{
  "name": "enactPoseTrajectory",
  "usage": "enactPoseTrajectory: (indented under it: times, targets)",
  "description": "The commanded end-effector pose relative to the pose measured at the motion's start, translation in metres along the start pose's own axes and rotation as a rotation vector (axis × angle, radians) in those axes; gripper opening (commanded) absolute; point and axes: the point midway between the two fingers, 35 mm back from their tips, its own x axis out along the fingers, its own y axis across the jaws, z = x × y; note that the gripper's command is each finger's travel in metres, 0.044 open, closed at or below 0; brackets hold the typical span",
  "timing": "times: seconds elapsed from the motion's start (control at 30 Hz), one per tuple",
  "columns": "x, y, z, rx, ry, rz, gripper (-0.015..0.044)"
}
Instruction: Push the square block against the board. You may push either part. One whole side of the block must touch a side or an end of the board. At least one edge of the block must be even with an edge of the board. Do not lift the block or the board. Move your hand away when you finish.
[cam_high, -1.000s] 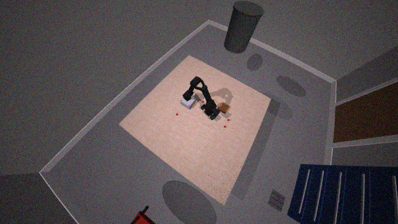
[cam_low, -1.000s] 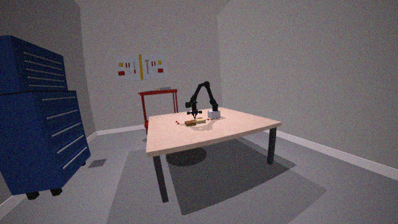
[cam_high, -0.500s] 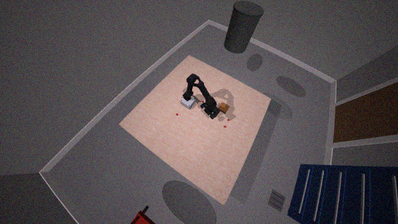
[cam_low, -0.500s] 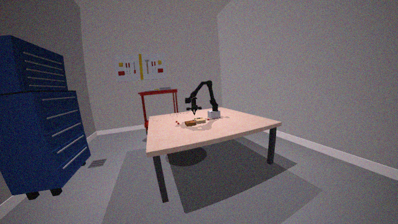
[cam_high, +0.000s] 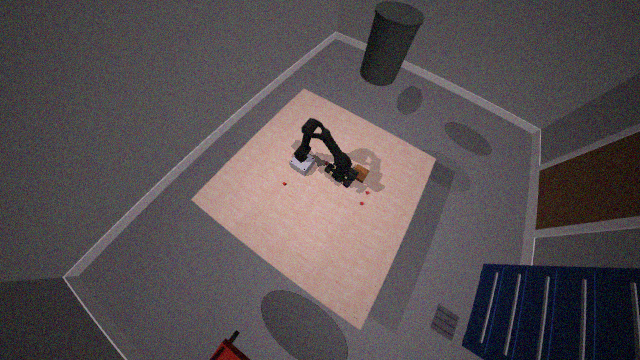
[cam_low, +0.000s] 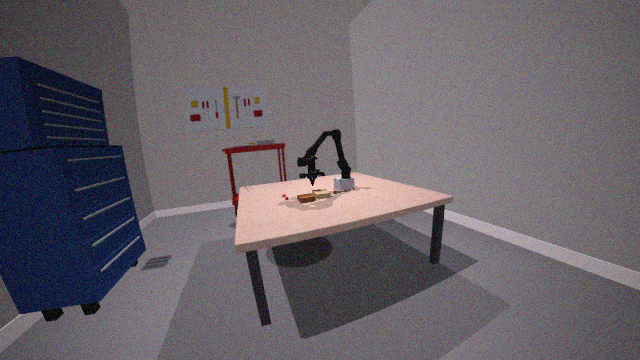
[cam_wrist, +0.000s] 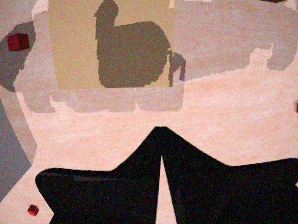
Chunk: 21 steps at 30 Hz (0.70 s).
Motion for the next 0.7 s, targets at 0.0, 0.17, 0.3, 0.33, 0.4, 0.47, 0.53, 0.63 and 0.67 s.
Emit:
enactPoseTrajectory:
  times: [0.0, 0.17, 0.3, 0.33, 0.4, 0.47, 0.53, 0.63, 0.67]
  targets:
    - [0.038, 0.001, 0.0, -0.009, 0.001, 0.01, 0.0]
    - [0.05, 0.002, 0.0, -0.009, 0.001, 0.01, 0.0]
    - [0.05, 0.001, 0.002, -0.009, 0.001, 0.01, 0.0]
    - [0.05, 0.001, 0.004, -0.009, 0.001, 0.01, 0.0]
    - [0.05, 0.001, 0.006, -0.009, 0.0, 0.01, 0.0]
    - [0.05, 0.001, 0.01, -0.009, 0.0, 0.01, 0.0]
    - [0.05, 0.0, 0.013, -0.009, 0.0, 0.01, 0.0]
    - [0.05, 0.0, 0.017, -0.009, -0.001, 0.01, 0.0]
    - [0.05, 0.0, 0.019, -0.009, -0.001, 0.01, 0.0]
